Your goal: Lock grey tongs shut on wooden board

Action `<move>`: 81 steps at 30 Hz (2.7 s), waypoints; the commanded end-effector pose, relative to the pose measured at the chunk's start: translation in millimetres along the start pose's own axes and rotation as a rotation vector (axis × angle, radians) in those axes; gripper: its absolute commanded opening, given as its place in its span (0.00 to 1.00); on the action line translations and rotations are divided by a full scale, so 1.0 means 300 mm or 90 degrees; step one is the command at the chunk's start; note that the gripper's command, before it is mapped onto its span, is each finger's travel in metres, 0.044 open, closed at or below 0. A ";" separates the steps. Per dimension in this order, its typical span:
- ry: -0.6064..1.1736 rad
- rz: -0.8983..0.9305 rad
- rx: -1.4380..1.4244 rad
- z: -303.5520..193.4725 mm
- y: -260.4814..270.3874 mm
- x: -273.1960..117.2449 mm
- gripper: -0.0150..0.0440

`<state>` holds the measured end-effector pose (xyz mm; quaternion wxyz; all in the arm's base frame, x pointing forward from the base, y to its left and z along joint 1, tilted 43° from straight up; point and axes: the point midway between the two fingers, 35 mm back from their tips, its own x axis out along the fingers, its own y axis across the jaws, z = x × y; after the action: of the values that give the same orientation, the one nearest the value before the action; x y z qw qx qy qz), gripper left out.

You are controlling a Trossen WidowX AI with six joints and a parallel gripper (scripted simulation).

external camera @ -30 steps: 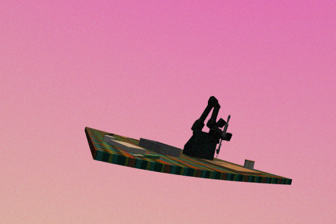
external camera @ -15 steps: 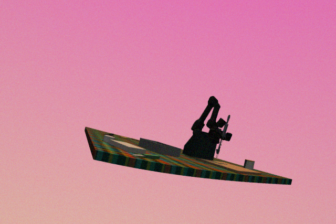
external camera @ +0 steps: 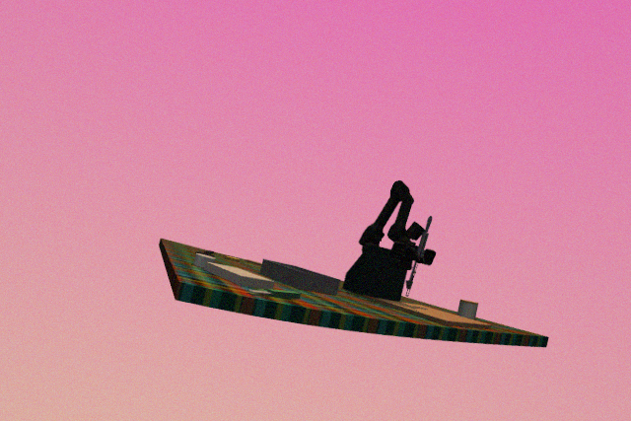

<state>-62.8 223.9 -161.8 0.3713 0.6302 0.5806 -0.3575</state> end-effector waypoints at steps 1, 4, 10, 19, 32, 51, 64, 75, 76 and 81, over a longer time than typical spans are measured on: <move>-0.003 0.005 -0.002 -0.010 -0.001 0.012 0.00; -0.023 0.010 -0.002 -0.013 -0.003 0.039 0.00; -0.069 0.018 0.016 -0.030 -0.009 0.093 0.00; -0.151 0.034 0.045 -0.031 -0.007 0.158 0.00; -0.206 0.047 0.069 -0.030 -0.008 0.190 0.00; -0.376 0.056 0.041 -0.004 -0.005 0.227 0.00; -0.535 0.046 0.016 -0.002 -0.001 0.208 0.00; -0.669 0.025 0.004 -0.022 0.002 0.157 0.00; -0.681 0.022 0.003 -0.025 0.002 0.151 0.00; -0.741 0.008 0.001 -0.042 0.004 0.117 0.00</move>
<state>-57.9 248.2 -193.3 0.6267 0.3574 0.2868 -0.6303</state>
